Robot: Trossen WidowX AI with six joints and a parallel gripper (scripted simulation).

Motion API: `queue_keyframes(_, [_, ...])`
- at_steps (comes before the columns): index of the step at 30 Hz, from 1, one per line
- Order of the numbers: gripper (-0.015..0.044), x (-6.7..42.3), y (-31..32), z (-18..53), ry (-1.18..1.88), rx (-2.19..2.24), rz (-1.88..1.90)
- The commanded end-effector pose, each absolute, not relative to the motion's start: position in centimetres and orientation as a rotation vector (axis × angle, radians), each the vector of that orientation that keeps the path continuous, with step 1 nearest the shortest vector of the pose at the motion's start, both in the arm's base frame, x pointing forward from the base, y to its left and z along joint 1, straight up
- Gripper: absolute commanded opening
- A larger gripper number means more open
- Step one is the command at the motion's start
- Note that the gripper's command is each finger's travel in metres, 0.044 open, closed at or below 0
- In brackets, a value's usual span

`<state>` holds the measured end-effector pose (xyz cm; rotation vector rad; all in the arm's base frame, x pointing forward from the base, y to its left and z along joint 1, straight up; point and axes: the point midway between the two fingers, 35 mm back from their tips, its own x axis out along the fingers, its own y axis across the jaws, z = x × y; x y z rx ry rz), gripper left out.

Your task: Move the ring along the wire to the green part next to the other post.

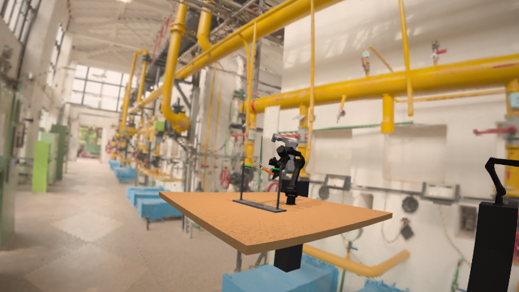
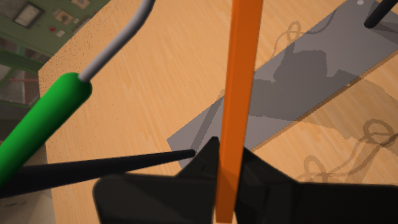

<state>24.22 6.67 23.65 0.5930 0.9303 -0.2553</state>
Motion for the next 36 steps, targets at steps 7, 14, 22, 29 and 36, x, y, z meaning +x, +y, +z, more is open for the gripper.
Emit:
queue_keyframes(7, [-0.015, 23.8, 5.5, 23.2, 0.933, 0.426, -0.143])
queue_keyframes(14, [-0.015, 23.5, 3.8, 22.8, 0.928, 0.244, -0.025])
queue_keyframes(22, [-0.015, 23.5, 1.7, 22.4, 0.912, 0.036, 0.111])
queue_keyframes(29, [-0.015, 23.9, -0.2, 22.3, 0.89, -0.145, 0.23])
queue_keyframes(36, [-0.015, 24.5, -2.0, 22.4, 0.862, -0.329, 0.353])
